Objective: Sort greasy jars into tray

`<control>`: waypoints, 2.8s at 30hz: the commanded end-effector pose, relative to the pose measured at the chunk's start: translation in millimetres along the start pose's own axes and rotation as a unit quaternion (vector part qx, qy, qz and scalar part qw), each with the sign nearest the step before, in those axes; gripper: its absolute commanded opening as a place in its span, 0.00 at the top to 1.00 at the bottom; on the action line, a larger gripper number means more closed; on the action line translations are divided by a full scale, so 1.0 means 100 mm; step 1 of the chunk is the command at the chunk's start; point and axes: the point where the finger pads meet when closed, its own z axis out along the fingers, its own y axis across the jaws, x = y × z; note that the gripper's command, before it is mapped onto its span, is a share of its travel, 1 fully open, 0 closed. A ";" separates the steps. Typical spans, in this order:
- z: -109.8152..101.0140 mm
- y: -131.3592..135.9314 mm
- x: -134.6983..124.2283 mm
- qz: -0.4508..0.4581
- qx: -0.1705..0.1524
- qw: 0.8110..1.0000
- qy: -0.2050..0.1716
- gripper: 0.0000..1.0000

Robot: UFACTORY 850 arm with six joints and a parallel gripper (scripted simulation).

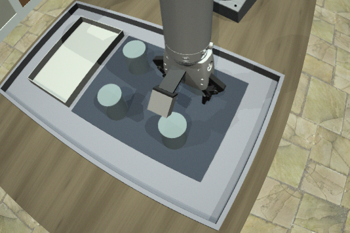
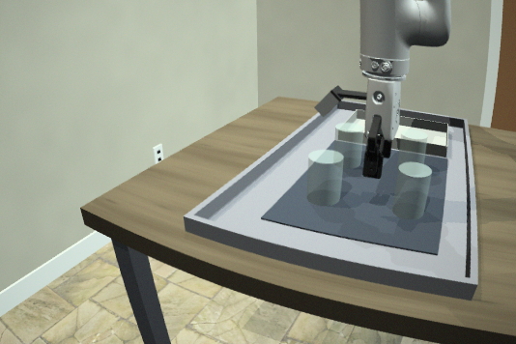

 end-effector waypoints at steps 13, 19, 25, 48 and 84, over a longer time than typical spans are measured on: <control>-0.77 0.00 0.01 0.000 0.000 1.000 0.001 0.00; -0.77 0.27 0.17 0.000 0.000 1.000 0.001 0.00; -0.77 0.55 0.33 0.000 0.000 1.000 0.001 0.00; -0.65 1.65 0.98 0.000 0.000 1.000 0.001 0.00; 0.06 1.65 0.98 0.000 0.000 1.000 0.001 0.00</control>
